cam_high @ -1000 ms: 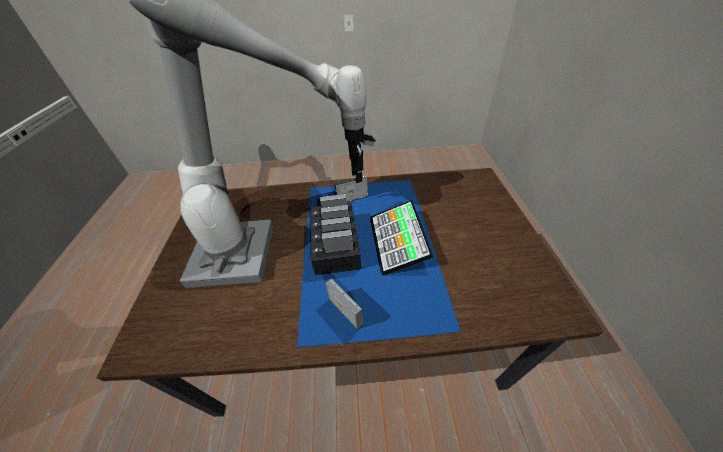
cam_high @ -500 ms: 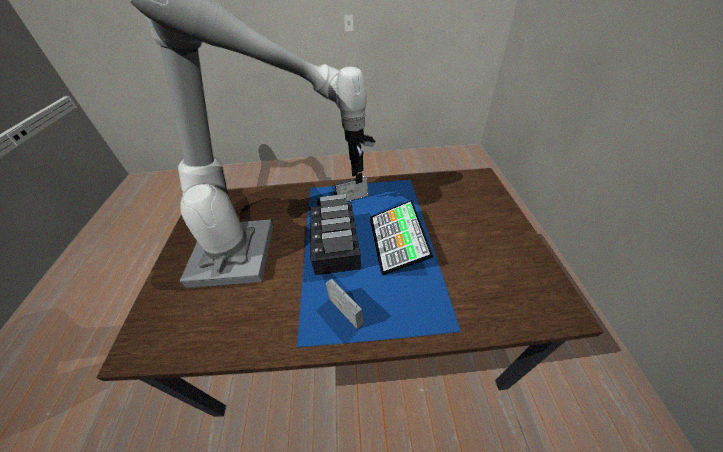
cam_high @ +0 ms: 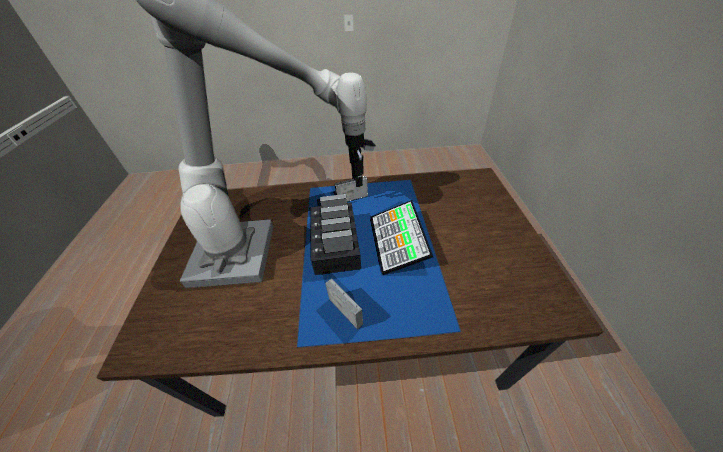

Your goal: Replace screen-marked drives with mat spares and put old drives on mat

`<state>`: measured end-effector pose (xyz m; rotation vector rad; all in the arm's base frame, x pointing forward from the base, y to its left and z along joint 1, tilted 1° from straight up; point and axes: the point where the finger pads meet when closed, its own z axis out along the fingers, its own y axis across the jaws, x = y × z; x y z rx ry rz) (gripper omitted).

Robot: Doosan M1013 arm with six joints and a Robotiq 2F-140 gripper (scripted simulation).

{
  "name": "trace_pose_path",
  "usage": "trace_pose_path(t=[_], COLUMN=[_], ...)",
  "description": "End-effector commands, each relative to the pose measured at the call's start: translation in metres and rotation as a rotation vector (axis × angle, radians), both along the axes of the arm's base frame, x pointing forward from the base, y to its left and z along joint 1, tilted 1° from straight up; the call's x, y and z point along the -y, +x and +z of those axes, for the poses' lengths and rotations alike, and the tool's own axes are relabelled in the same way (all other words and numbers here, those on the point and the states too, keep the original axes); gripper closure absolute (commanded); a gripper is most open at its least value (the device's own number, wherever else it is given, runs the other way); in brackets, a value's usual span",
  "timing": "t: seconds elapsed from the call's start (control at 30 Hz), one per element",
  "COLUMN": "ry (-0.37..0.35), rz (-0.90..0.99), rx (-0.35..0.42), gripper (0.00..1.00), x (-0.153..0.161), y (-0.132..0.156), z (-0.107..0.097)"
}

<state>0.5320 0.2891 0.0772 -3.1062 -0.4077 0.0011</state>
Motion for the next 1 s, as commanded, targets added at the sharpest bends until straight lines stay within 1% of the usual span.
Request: trace_pose_path(t=[0.0,0.6,0.97], ry=[0.001,0.001,0.001], rz=[0.000,0.000,0.000], rx=[0.001,0.001,0.001], gripper=[0.60,0.60,0.60], x=[0.000,-0.001,-0.001], y=[0.000,0.000,0.000], z=[-0.006,-0.034,-0.041])
